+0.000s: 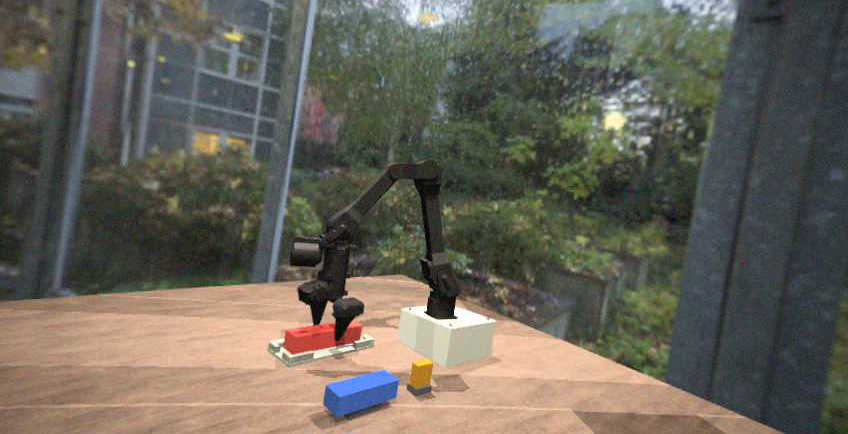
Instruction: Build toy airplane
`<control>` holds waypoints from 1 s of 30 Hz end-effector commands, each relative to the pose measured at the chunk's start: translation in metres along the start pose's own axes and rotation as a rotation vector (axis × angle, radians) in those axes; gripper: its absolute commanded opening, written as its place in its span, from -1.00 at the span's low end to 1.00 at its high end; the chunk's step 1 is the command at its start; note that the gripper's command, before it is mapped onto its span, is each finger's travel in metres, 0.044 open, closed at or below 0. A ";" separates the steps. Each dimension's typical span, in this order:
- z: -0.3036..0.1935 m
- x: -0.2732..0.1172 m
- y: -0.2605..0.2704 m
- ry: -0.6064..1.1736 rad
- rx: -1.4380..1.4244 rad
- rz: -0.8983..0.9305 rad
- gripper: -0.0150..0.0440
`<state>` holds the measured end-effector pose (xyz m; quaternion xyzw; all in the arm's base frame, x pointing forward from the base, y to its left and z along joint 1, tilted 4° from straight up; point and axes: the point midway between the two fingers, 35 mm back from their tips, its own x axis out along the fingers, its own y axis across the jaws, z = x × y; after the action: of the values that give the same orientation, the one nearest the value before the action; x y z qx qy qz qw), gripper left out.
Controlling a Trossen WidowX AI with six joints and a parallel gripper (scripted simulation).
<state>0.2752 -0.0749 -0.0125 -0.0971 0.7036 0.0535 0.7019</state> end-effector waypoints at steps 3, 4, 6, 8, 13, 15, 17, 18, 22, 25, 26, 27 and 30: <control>0.006 -0.060 -0.003 -0.012 -0.001 -0.007 1.00; 0.005 -0.078 -0.002 -0.012 -0.002 -0.007 1.00; 0.001 -0.102 0.000 -0.012 -0.003 -0.007 1.00; 0.001 -0.106 0.000 -0.012 -0.003 -0.008 1.00; 0.006 -0.106 -0.002 -0.012 0.006 -0.008 1.00; 0.007 -0.106 -0.001 -0.013 0.015 -0.007 1.00; 0.013 -0.105 0.007 -0.018 0.009 -0.005 1.00; 0.019 -0.104 0.014 -0.021 0.003 -0.003 1.00; 0.041 -0.100 0.048 -0.036 -0.021 0.008 1.00; 0.056 -0.099 0.075 -0.033 -0.015 0.012 1.00; 0.062 -0.099 0.090 -0.032 -0.012 0.013 1.00; 0.068 -0.098 0.104 -0.031 -0.010 0.014 1.00; 0.081 -0.096 0.151 -0.026 -0.001 0.016 1.00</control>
<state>0.3202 0.0599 0.0751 -0.0914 0.6963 0.0590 0.7095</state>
